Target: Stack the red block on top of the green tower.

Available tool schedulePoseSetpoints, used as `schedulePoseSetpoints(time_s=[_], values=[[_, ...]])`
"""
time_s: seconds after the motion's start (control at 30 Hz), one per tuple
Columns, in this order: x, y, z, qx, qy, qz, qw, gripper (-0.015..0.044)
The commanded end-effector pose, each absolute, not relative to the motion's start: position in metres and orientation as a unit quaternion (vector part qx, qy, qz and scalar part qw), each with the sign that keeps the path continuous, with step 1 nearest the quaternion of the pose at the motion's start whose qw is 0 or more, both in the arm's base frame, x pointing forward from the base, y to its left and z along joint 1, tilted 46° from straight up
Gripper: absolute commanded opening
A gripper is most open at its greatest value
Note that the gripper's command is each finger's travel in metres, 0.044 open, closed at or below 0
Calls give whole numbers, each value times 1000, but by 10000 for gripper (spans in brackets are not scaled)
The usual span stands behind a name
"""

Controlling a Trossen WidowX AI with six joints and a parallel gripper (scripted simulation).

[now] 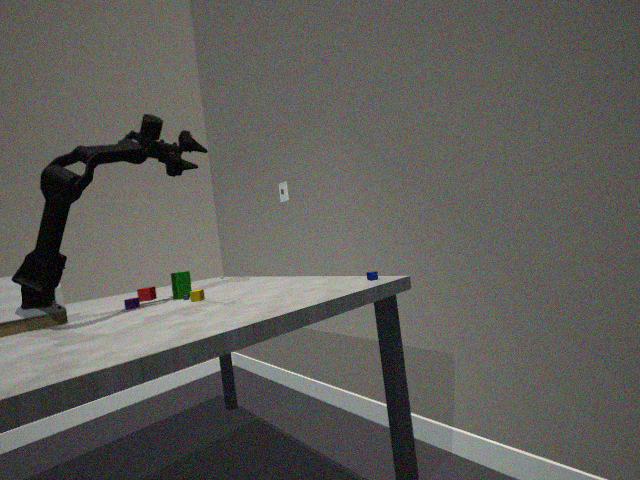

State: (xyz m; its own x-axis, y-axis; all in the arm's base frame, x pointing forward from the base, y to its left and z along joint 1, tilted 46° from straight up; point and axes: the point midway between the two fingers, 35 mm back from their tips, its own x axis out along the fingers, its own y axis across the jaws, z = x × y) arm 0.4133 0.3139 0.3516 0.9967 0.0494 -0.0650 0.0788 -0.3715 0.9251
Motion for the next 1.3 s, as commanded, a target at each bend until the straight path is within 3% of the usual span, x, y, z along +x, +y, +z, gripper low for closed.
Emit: schedulePoseSetpoints(time_s=[0.0, 0.27, 0.53, 0.97, 1.27], values=[[422, 328, 300, 767, 86, -61, 633, 440], [420, 335, 167, 580, 208, -181, 767, 440], [388, 308, 53, 352, 329, -288, 827, 440], [301, 225, -51, -44, 496, -420, 759, 440], [290, 215, -55, -63, 503, -425, 750, 440]])
